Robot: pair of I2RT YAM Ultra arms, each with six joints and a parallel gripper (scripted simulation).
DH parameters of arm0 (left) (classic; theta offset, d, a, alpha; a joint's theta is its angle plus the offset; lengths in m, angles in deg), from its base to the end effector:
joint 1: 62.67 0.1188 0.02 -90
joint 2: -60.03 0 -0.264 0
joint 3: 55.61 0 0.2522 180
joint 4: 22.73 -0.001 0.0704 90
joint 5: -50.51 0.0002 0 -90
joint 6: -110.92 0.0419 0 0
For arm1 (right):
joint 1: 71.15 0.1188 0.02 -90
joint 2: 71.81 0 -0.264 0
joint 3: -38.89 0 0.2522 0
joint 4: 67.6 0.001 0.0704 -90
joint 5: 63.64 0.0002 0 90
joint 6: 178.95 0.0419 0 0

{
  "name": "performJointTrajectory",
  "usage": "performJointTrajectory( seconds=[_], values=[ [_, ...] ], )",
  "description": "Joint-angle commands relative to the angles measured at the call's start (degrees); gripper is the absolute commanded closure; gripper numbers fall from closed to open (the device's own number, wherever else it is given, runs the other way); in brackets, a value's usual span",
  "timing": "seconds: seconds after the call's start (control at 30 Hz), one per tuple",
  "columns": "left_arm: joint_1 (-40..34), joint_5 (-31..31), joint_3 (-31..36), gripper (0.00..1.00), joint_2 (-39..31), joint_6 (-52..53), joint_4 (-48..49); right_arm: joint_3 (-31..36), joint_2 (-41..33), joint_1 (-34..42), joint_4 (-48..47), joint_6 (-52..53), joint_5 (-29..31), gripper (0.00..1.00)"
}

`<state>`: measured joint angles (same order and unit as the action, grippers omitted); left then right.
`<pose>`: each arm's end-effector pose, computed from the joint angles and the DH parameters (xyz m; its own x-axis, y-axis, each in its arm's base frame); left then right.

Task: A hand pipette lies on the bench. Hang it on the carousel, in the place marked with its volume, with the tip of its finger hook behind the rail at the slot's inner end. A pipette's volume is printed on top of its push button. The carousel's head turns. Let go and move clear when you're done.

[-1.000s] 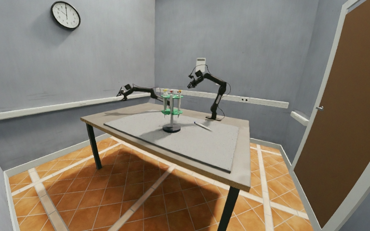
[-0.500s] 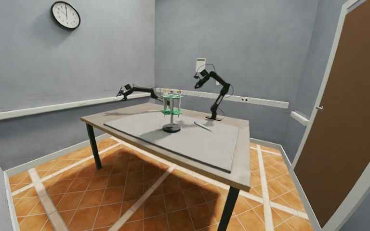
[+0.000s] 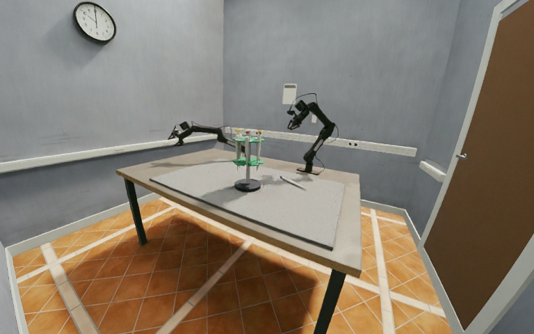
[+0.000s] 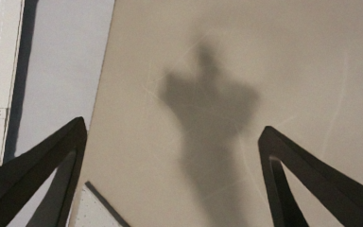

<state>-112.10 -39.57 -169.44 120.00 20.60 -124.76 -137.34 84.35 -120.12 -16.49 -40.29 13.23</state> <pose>0.0732 -0.0839 0.4672 -0.4888 0.5624 -0.6669 0.7563 0.6542 -0.0027 0.3976 -0.4408 0.2545 0.2321 0.8471 -0.4780 0.6550 0.2272 0.7207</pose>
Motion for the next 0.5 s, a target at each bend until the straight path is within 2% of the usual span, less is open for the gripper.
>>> performJointTrajectory(
  seconds=[0.0,0.27,0.33,0.47],
  values=[
    [5.9,-0.6,0.3,0.00,-0.5,-0.5,-1.7,-1.8,-0.3,-0.3,-1.1,-0.5,-0.3,0.00],
    [23.5,0.0,0.3,0.00,-0.4,0.2,-1.7,-1.8,-0.3,-0.3,-1.1,-0.5,-0.3,0.00],
    [23.5,0.0,0.3,0.00,-0.4,0.2,-1.7,-1.8,-0.3,-0.3,-1.1,-0.5,-0.3,0.00],
    [32.5,0.4,0.4,0.00,-0.8,0.7,-1.7,-1.8,-0.3,-0.3,-1.1,-0.5,-0.3,0.00]
  ],
)
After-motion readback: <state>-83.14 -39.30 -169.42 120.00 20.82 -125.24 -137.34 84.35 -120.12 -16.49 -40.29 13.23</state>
